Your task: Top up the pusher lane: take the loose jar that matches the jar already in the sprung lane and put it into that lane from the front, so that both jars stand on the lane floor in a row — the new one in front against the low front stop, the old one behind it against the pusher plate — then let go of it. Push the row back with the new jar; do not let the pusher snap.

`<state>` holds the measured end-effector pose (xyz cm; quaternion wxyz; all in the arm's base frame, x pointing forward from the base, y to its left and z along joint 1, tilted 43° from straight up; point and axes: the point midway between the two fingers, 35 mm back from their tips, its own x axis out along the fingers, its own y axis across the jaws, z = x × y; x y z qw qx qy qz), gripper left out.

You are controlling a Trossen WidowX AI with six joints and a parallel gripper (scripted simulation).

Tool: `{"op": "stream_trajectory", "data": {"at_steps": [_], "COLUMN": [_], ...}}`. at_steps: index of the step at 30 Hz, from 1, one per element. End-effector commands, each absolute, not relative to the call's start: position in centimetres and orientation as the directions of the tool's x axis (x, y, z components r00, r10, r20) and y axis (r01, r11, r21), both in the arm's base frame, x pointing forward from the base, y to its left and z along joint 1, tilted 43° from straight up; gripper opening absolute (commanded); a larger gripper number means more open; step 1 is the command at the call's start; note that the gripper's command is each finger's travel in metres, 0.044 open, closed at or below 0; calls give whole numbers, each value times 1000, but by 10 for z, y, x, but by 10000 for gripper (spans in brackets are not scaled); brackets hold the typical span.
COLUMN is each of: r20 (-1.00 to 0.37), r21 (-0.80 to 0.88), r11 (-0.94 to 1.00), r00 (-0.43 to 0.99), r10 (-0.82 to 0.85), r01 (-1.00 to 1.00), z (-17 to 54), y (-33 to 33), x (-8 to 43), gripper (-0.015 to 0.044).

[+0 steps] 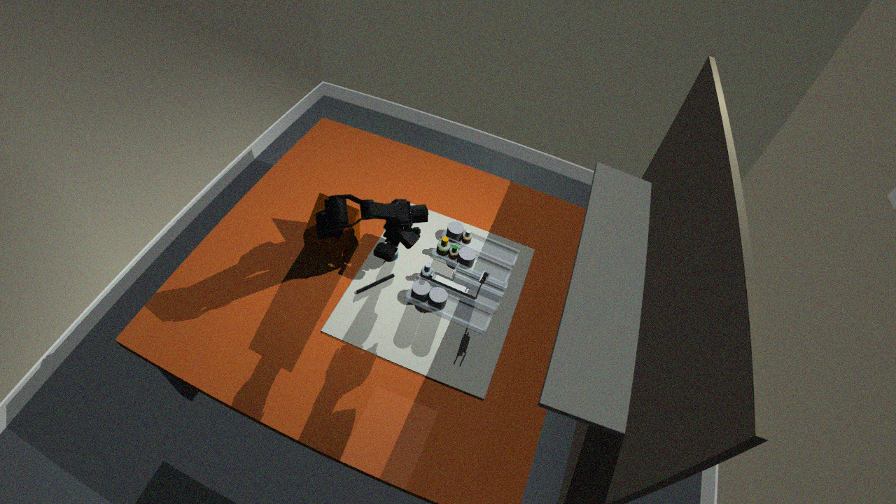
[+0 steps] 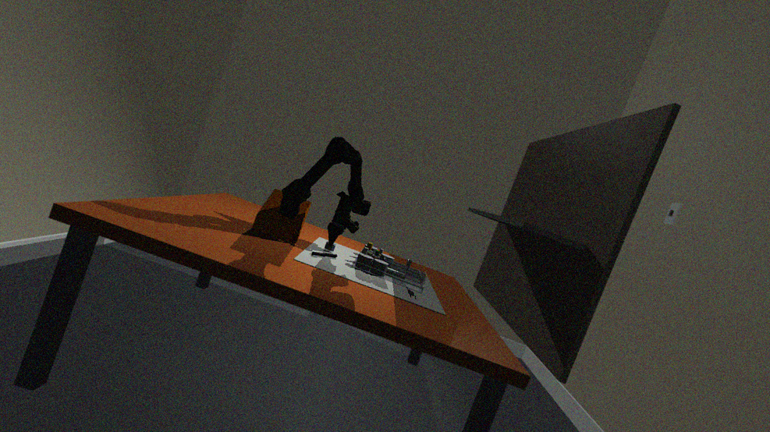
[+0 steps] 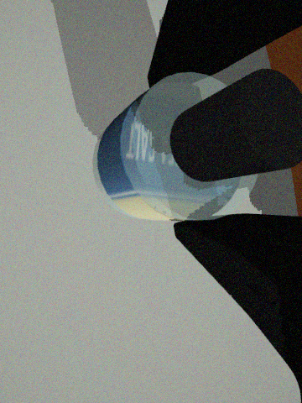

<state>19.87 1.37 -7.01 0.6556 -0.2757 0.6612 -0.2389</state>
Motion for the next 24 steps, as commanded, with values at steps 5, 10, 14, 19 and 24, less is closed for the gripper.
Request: {"op": "stream_trajectory", "data": {"at_steps": [5,10,14,19,24], "r20": [-733,-736,-738,-737,-736], "r21": [-679,-676,-675,-675,-677], "r11": [732,735,736,735,734], "r00": [12,12,12,11,11], "r10": [-680,-677,-675,-676,-677], "r01": [-56,-57,-57,-57,-57], "z": [-70,-51,-31,-3,11], "y": [13,33,50,71,80], "x": [198,204,207,206,204], "gripper": [105,0,0,0,0]}}
